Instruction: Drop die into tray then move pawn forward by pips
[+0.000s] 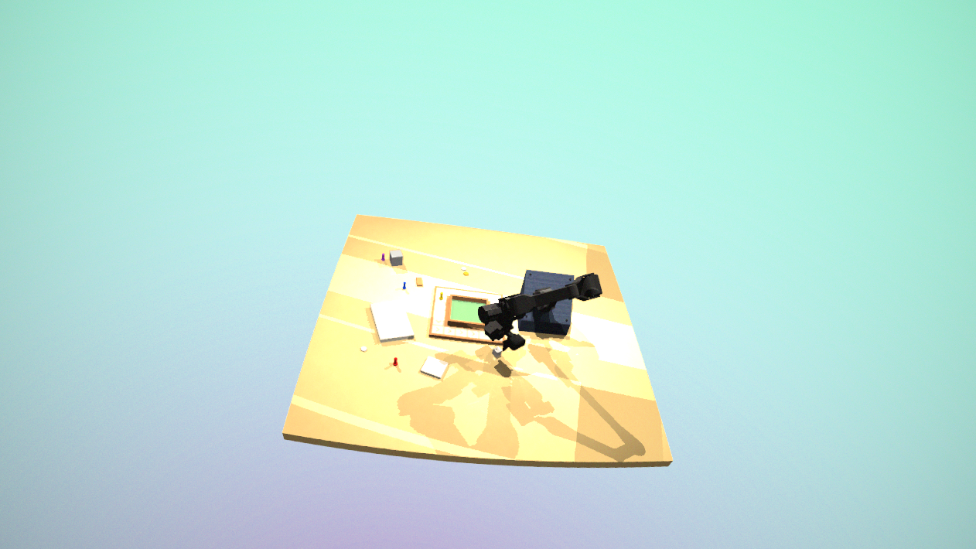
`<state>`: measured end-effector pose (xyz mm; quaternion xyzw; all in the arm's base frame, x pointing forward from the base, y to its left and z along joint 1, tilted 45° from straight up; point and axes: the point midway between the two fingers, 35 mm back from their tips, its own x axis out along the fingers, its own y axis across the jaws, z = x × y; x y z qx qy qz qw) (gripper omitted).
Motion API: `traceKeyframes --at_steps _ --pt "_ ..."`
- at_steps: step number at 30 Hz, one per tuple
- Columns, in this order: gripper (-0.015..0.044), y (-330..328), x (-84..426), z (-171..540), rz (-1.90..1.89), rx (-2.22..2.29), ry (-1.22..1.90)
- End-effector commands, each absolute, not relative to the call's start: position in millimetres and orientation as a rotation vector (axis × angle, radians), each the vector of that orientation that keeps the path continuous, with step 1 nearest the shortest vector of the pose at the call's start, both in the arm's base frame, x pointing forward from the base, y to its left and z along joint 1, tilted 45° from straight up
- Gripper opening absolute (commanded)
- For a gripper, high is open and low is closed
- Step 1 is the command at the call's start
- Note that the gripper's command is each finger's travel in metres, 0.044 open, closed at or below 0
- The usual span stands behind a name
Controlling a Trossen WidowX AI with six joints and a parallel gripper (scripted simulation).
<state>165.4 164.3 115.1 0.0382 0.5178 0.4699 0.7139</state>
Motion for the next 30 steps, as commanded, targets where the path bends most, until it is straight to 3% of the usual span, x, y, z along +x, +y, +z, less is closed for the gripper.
traceKeyframes --at_steps 1,23,30 --pt "0.0275 166.8 164.4 109.2 1.035 0.088 1.157" --pt "0.0275 189.4 164.3 87.0 1.036 0.09 1.156" --pt "0.0111 189.4 164.3 87.0 1.036 0.09 1.156"
